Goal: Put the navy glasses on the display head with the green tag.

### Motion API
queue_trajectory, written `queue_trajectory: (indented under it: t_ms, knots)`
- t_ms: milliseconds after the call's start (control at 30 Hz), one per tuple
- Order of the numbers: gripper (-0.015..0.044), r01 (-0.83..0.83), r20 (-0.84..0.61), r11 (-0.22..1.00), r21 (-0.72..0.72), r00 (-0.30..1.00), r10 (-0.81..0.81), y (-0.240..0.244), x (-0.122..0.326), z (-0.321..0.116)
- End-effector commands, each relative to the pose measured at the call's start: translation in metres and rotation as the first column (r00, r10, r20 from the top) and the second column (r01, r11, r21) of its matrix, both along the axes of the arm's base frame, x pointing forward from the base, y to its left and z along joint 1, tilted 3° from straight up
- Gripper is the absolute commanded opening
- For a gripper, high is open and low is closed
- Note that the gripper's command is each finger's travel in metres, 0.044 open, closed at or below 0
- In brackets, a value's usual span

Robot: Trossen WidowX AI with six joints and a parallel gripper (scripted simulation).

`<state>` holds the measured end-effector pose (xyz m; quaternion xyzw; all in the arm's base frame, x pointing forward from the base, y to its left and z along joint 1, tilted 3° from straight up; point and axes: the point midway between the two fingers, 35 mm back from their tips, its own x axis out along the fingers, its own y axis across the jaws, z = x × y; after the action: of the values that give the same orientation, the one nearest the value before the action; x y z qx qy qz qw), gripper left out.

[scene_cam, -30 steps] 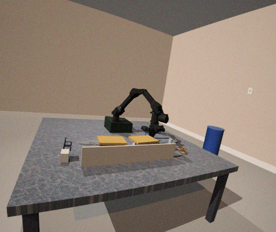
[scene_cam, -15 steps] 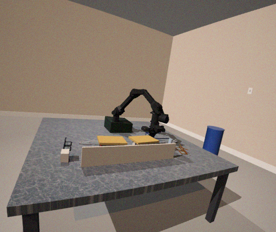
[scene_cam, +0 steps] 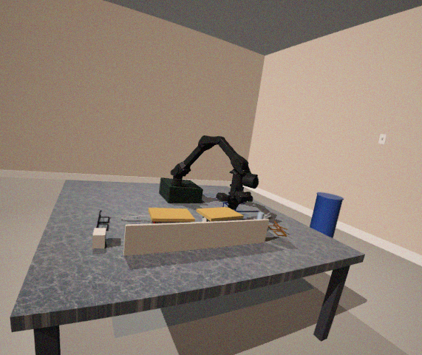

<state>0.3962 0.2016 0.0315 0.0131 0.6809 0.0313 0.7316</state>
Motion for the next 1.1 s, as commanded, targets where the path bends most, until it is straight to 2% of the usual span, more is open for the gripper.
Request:
queue_trajectory:
  t_ms: [0,533,833,1067]
  knots:
    - [0.0,-0.001,0.003,1.0,0.002,1.0,0.001,0.0,0.0,0.001]
    - [0.0,-0.001,0.002,1.0,0.002,1.0,0.001,0.0,-0.006,0.002]
    - [0.0,-0.001,0.002,1.0,0.002,1.0,0.001,-0.004,-0.016,0.058]
    - [0.0,0.011,0.004,1.0,-0.001,1.0,-0.011,-0.003,-0.018,0.06]
